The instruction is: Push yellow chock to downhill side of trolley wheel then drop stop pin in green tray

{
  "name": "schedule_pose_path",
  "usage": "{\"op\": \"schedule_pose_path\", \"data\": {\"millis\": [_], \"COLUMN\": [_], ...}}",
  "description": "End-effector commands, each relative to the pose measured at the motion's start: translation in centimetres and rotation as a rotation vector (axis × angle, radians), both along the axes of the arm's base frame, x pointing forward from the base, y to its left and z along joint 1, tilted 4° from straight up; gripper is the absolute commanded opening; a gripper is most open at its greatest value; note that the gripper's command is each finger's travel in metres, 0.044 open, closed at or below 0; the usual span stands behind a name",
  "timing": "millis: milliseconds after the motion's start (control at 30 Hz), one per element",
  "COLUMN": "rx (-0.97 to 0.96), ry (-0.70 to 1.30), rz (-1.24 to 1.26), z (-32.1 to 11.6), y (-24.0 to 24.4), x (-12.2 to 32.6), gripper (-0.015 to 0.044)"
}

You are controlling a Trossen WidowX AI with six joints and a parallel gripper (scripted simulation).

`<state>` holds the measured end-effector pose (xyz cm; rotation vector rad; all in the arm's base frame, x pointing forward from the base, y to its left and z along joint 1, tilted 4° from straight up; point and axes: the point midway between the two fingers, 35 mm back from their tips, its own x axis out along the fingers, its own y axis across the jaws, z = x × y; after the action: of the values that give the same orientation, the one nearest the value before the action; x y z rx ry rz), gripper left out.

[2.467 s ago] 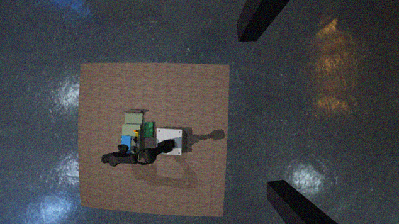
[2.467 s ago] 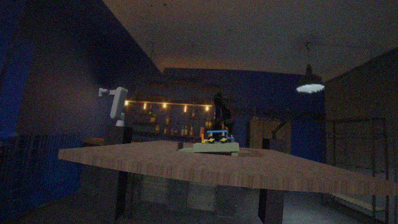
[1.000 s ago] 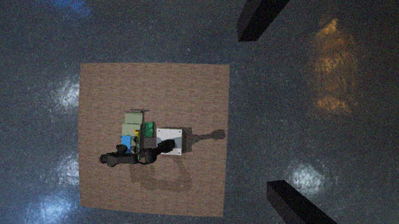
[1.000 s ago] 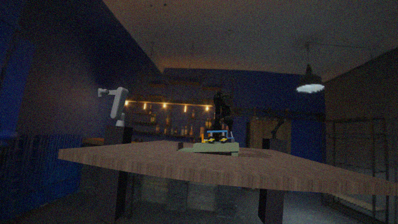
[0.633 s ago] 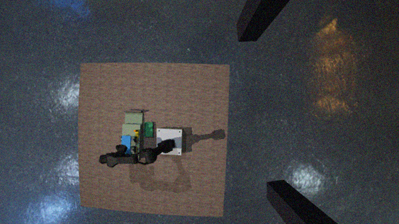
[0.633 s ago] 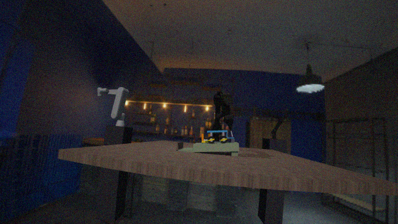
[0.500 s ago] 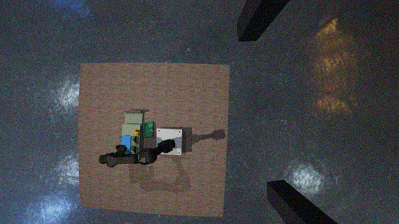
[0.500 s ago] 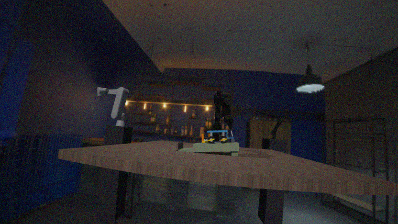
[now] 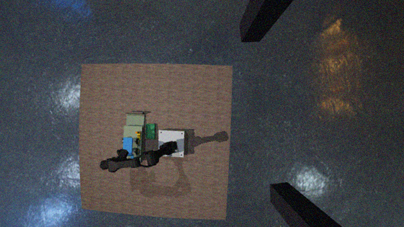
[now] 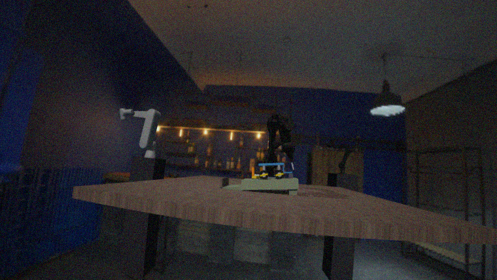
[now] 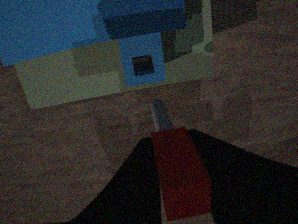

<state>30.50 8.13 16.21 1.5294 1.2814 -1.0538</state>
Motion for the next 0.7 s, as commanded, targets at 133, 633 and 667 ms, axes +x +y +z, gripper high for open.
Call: {"op": "schedule_pose_path", "data": {"millis": [133,633,667], "rx": [0.000,0.001,0.001], "ry": [-0.006,-0.002,-0.002], "rz": [-0.003,-0.003,-0.003], "z": [0.4,-0.5,-0.6], "y": [1.4,1.9,1.9], "x": [0.4,-3.9,-4.3], "gripper": [0.0000,0.0000,0.0000]}}
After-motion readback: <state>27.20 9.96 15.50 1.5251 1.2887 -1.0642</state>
